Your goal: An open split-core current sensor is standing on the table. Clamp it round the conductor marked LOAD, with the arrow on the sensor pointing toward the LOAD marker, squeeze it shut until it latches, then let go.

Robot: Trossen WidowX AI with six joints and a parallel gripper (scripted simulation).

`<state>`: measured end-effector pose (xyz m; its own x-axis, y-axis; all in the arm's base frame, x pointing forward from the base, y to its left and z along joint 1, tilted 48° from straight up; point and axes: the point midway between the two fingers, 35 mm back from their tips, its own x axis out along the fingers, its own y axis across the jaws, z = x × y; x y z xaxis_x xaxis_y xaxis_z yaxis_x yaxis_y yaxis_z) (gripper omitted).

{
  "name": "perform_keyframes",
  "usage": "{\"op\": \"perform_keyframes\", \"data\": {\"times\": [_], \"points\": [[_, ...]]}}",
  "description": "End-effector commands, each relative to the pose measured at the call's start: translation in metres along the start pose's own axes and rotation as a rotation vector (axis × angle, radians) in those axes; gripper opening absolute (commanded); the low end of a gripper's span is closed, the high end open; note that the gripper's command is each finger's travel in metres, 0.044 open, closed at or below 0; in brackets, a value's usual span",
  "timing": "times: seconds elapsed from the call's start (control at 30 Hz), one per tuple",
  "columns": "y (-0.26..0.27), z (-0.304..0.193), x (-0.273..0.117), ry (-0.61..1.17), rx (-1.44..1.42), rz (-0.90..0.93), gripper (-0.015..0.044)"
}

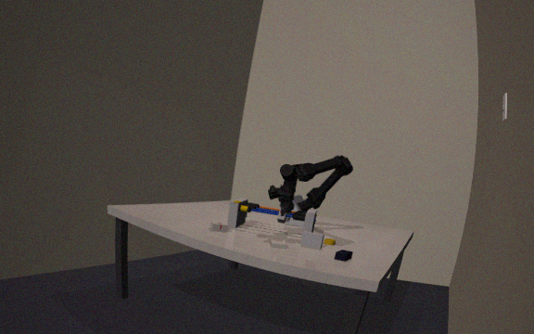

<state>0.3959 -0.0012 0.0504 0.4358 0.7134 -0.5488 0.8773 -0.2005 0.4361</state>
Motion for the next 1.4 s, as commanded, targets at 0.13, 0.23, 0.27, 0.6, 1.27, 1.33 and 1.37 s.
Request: {"op": "perform_keyframes", "data": {"times": [0.13, 0.23, 0.27, 0.6, 1.27, 1.33, 1.37], "points": [[0.0, 0.0, 0.0, 0.0, 0.0, 0.0, 0.0309], [0.0, 0.0, 0.0, 0.0, 0.0, 0.0, 0.023], [0.0, 0.0, 0.0, 0.0, 0.0, 0.0, 0.0204], [0.0, 0.0, 0.0, 0.0, 0.0, 0.0, 0.0128], [0.0034, 0.0012, 0.0009, -0.009, -0.005, -0.032, 0.0], [0.0036, 0.0016, 0.0012, -0.01, -0.004, -0.042, 0.0], [0.0038, 0.002, 0.0015, -0.012, -0.004, -0.052, 0.0]]}}
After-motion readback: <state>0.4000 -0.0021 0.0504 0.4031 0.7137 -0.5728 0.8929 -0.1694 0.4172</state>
